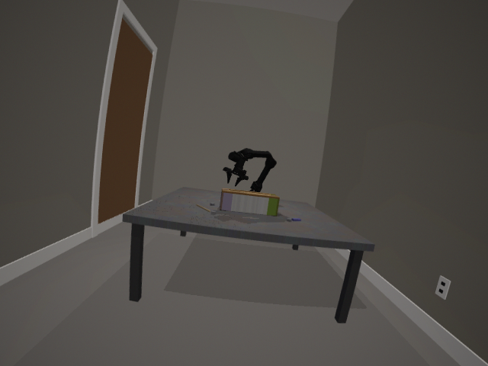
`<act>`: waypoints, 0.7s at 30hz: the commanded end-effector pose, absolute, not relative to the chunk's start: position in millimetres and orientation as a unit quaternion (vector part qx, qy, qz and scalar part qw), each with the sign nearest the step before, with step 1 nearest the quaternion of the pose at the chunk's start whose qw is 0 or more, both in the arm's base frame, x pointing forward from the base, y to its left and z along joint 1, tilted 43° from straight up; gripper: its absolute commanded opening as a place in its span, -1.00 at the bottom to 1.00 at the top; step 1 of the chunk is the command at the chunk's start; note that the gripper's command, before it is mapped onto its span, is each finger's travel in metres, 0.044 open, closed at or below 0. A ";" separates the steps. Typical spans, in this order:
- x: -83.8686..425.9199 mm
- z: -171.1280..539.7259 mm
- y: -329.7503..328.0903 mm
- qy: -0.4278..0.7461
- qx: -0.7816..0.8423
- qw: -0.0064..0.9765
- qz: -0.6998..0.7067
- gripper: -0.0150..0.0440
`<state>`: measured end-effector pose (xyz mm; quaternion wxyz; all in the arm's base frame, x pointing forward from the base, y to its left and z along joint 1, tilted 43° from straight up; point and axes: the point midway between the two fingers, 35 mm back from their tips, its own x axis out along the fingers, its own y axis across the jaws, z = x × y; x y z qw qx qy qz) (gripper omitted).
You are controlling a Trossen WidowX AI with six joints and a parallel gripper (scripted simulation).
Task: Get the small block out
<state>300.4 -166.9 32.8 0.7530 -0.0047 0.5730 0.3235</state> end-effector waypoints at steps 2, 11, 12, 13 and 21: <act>294.2 20.5 -177.9 0.633 0.397 0.662 0.052 0.47; 291.2 16.5 -183.5 0.617 0.556 0.551 -0.077 0.47; 290.9 16.1 -184.0 0.614 0.572 0.537 -0.091 0.47; 290.6 15.7 -184.6 0.610 0.587 0.522 -0.105 0.47; 287.9 12.3 -189.6 0.568 0.696 0.386 -0.210 0.47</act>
